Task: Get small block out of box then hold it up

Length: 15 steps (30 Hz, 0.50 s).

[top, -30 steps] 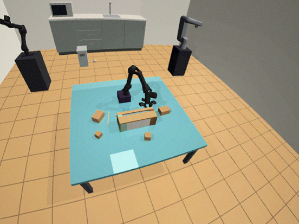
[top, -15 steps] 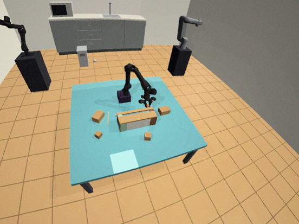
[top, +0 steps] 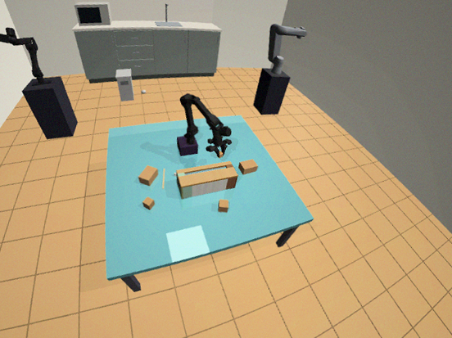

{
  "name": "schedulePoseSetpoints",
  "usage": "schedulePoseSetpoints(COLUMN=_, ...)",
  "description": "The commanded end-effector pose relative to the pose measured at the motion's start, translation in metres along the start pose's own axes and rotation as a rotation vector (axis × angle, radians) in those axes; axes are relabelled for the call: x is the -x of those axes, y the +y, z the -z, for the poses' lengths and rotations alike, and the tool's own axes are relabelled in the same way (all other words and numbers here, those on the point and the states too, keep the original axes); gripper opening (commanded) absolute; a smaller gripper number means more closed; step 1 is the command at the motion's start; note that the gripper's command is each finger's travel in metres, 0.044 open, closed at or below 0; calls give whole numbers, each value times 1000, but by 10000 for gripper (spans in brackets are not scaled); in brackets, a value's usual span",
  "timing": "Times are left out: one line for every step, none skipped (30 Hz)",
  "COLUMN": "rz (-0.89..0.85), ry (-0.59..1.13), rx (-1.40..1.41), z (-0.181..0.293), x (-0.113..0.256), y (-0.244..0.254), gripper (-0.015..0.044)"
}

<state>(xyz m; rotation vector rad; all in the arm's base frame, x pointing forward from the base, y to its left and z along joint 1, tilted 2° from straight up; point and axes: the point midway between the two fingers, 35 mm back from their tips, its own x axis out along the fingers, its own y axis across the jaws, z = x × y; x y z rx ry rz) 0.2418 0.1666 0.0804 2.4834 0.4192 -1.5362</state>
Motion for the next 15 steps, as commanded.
schedulePoseSetpoints(rz=31, ry=14, rx=67, z=-3, x=16, y=5, gripper=0)
schedulePoseSetpoints(rz=37, ry=18, rx=81, z=-4, x=19, y=6, gripper=0)
schedulePoseSetpoints(rz=43, ry=22, rx=96, z=-4, x=22, y=7, gripper=0)
schedulePoseSetpoints(rz=50, ry=26, rx=111, z=-5, x=25, y=8, gripper=0)
schedulePoseSetpoints(rz=55, ry=30, rx=125, z=-6, x=28, y=9, gripper=0)
schedulePoseSetpoints(rz=61, ry=35, rx=140, z=-7, x=32, y=10, gripper=0)
schedulePoseSetpoints(rz=67, ry=39, rx=155, z=-8, x=35, y=11, gripper=0)
schedulePoseSetpoints(rz=73, ry=44, rx=170, z=-9, x=38, y=12, gripper=0)
schedulePoseSetpoints(rz=78, ry=49, rx=184, z=-10, x=41, y=13, gripper=0)
schedulePoseSetpoints(rz=83, ry=53, rx=197, z=-11, x=43, y=14, gripper=0)
schedulePoseSetpoints(rz=85, ry=55, rx=204, z=-11, x=45, y=14, gripper=0)
schedulePoseSetpoints(rz=86, ry=56, rx=206, z=-11, x=45, y=14, gripper=0)
schedulePoseSetpoints(rz=86, ry=56, rx=206, z=-11, x=45, y=14, gripper=0)
schedulePoseSetpoints(rz=86, ry=56, rx=206, z=-11, x=45, y=14, gripper=0)
schedulePoseSetpoints(rz=86, ry=56, rx=206, z=-11, x=45, y=14, gripper=0)
